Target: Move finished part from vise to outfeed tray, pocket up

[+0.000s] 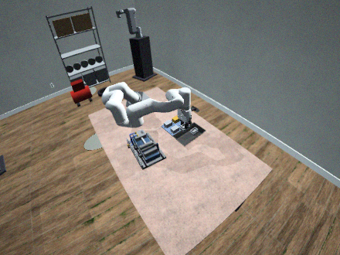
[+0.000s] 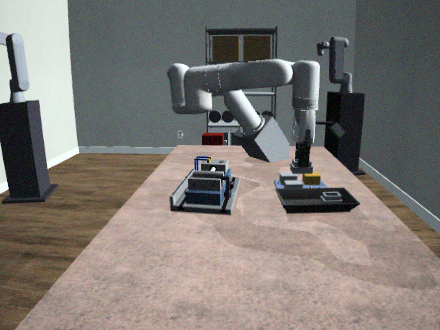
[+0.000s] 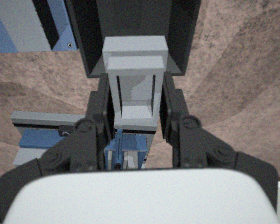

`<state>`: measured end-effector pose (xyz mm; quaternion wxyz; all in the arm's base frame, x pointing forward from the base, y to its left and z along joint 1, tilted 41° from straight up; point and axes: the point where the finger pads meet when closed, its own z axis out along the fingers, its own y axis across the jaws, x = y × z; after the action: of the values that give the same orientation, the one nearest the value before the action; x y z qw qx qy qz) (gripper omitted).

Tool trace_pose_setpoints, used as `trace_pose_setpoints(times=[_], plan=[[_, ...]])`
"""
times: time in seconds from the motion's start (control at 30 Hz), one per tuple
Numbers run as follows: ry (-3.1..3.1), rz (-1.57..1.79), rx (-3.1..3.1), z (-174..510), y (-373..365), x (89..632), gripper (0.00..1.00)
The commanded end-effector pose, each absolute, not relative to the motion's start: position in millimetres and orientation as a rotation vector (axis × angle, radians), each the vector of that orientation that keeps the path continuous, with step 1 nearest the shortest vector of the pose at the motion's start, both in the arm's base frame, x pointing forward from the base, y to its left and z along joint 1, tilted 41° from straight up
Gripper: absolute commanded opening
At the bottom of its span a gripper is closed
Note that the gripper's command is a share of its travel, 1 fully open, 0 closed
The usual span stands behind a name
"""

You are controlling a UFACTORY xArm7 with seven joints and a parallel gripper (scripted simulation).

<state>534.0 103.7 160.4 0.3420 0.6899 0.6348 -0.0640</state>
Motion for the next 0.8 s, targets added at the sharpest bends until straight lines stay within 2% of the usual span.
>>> trace_pose_setpoints(times=[0.0, 0.77], plan=[[1.653, -0.161, 1.791, 159, 104, 535, 0.0], [1.653, -0.161, 1.791, 136, 87, 546, 0.0]])
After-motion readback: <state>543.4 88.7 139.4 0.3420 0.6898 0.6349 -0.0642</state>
